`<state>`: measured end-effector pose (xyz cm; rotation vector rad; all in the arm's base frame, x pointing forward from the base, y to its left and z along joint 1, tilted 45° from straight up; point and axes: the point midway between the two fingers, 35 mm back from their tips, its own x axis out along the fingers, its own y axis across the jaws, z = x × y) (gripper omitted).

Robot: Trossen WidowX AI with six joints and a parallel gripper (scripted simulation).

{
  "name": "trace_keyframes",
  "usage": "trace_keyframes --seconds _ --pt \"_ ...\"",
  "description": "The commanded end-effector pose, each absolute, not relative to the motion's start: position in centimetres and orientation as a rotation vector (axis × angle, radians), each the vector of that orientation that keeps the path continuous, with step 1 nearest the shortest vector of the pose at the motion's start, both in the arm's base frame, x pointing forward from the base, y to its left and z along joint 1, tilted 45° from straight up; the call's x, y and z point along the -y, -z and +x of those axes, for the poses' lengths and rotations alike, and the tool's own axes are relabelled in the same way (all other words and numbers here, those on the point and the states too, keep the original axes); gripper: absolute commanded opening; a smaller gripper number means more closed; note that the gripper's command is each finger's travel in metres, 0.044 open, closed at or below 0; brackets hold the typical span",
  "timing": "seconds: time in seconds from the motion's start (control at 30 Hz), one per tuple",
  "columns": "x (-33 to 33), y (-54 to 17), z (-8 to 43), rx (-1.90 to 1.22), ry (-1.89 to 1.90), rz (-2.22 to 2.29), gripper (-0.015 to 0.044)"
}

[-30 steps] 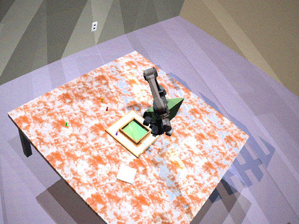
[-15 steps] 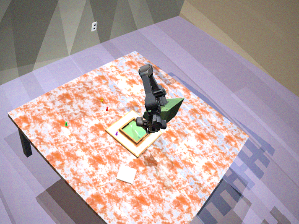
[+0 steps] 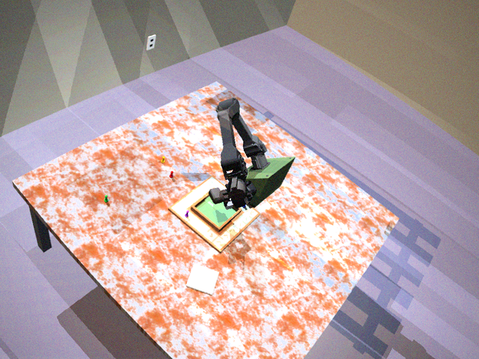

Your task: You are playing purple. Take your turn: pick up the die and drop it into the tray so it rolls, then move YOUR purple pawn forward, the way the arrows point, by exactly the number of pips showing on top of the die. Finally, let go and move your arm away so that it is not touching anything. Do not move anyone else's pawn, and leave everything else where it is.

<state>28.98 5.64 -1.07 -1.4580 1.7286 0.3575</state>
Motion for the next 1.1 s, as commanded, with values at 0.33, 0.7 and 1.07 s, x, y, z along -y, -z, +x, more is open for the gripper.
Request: trace_keyframes --seconds 0.33,0.7,1.07 --pt "-1.7 -0.9 28.4 -1.737 -0.697 -1.733 0.0000" --pt "-1.0 -0.6 27.9 -1.712 -0.835 -1.656 0.0000" --pt "-0.7 0.3 27.2 -1.519 -1.094 -1.367 0.0000"
